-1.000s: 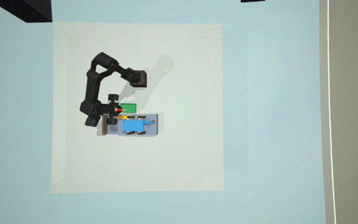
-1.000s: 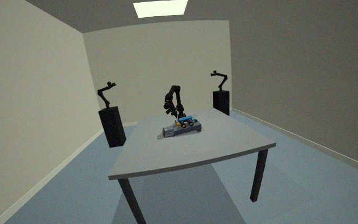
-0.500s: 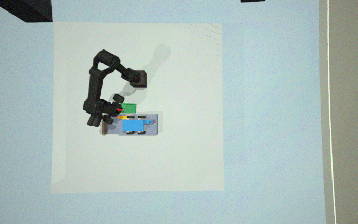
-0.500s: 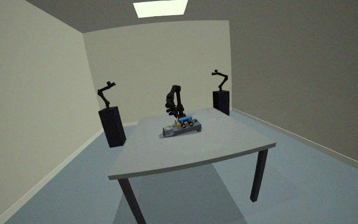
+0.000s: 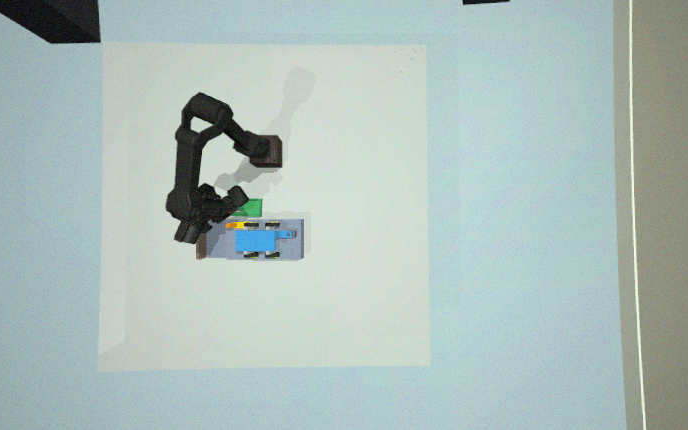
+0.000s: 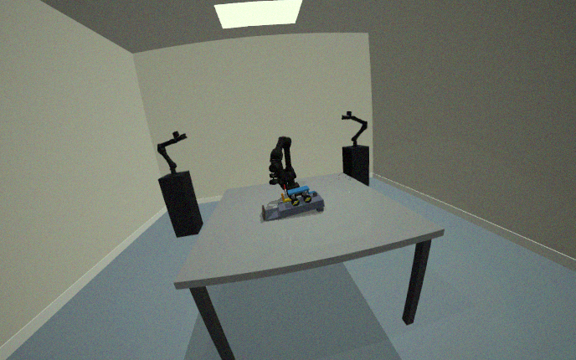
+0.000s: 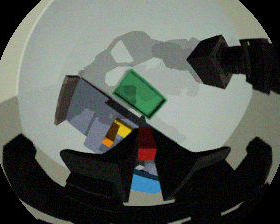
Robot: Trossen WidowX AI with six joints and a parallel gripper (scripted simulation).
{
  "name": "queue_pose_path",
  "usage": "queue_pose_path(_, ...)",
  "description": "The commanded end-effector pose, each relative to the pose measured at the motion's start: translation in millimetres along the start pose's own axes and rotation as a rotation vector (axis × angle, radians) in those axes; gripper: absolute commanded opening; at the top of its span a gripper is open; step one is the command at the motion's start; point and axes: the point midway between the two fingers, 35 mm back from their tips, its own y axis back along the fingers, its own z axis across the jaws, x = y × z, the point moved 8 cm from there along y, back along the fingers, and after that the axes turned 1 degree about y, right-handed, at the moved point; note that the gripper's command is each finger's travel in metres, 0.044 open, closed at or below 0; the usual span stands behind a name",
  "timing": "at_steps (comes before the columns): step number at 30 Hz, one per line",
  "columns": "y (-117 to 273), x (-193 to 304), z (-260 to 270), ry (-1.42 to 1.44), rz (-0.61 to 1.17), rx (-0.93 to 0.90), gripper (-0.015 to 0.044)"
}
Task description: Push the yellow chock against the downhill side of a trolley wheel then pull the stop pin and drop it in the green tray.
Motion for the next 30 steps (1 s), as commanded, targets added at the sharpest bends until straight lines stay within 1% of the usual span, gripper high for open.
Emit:
queue_pose_path(1,0.6,1.2,-2.2,-0.117,-0.015,-0.022,0.0)
queue_pose_path(17,0.8,8.1,-9.3,-0.596,-0.043,-0.106,0.0)
queue_pose_path(25,0.4,8.1,-9.8,-0.617,-0.044,-0.11,0.0)
queue_pose_path(30,-10.1,-0.2,-14.5,-0.634,-0.047,-0.112,0.0)
